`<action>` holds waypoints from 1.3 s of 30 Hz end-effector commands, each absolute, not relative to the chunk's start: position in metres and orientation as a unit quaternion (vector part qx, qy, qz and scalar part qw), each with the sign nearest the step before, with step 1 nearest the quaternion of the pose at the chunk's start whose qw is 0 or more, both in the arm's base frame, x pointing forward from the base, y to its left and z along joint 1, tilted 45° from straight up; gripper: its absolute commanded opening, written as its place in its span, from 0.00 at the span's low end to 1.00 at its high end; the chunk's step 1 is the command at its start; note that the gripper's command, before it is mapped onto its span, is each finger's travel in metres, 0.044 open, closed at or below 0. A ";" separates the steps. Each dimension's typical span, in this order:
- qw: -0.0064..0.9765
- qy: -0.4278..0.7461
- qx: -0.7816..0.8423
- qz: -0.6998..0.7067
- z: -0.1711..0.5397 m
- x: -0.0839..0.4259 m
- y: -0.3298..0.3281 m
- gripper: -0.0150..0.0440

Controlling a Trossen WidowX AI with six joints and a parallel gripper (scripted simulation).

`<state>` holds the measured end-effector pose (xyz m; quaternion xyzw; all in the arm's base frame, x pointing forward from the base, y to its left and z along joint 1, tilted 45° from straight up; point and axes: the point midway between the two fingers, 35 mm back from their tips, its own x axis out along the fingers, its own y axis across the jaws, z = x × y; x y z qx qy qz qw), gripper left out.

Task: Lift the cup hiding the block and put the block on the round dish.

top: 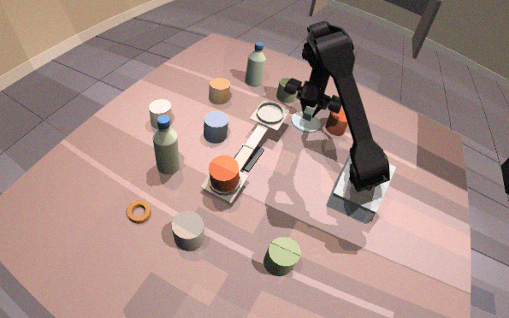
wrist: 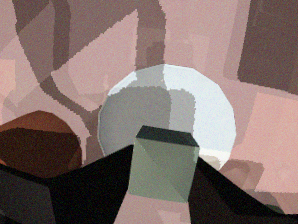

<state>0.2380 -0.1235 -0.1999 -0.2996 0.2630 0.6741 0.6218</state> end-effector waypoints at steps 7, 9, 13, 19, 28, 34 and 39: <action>0.625 0.262 -0.298 0.672 -0.210 0.238 -0.113 0.25; 0.625 0.262 -0.298 0.672 -0.213 0.238 -0.110 0.25; 0.622 0.263 -0.301 0.673 -0.211 0.239 -0.114 0.34; 0.622 0.263 -0.301 0.673 -0.211 0.239 -0.114 0.61; 0.616 0.262 -0.310 0.675 -0.203 0.243 -0.120 1.00; 0.624 0.263 -0.298 0.672 -0.169 0.240 -0.152 1.00; 0.625 0.264 -0.299 0.671 -0.162 0.240 -0.159 1.00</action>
